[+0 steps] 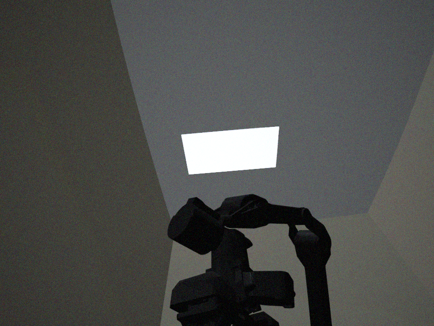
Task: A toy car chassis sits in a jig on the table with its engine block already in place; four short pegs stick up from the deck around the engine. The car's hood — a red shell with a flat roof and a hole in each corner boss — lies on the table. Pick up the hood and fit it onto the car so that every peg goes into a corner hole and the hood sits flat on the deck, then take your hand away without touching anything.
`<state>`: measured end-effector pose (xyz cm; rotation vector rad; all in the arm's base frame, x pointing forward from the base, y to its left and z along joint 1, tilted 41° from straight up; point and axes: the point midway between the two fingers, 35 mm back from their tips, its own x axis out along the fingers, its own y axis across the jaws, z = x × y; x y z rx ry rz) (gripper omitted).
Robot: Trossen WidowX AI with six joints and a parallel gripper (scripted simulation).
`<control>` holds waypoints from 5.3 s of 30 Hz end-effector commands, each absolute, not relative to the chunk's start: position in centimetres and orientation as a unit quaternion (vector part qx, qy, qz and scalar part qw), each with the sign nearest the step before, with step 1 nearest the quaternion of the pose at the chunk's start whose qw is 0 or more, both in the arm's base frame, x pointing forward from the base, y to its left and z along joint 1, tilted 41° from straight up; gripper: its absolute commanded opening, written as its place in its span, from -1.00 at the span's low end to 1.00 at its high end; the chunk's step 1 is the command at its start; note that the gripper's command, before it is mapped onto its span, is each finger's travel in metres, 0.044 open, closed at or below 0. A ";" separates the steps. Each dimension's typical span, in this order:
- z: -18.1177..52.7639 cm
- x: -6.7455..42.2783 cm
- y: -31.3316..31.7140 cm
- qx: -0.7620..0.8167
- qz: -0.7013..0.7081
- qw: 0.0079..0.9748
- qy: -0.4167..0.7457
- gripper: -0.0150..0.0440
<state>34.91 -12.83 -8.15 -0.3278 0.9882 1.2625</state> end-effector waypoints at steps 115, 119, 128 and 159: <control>-8.6 34.9 -12.1 -0.145 0.564 0.683 0.441 -0.49; -7.7 34.9 -12.9 -0.145 0.564 0.683 0.441 -0.49; -5.9 34.9 -14.4 -0.145 0.563 0.683 0.441 -0.49; -5.2 35.3 -14.2 0.054 0.416 0.696 0.582 -0.49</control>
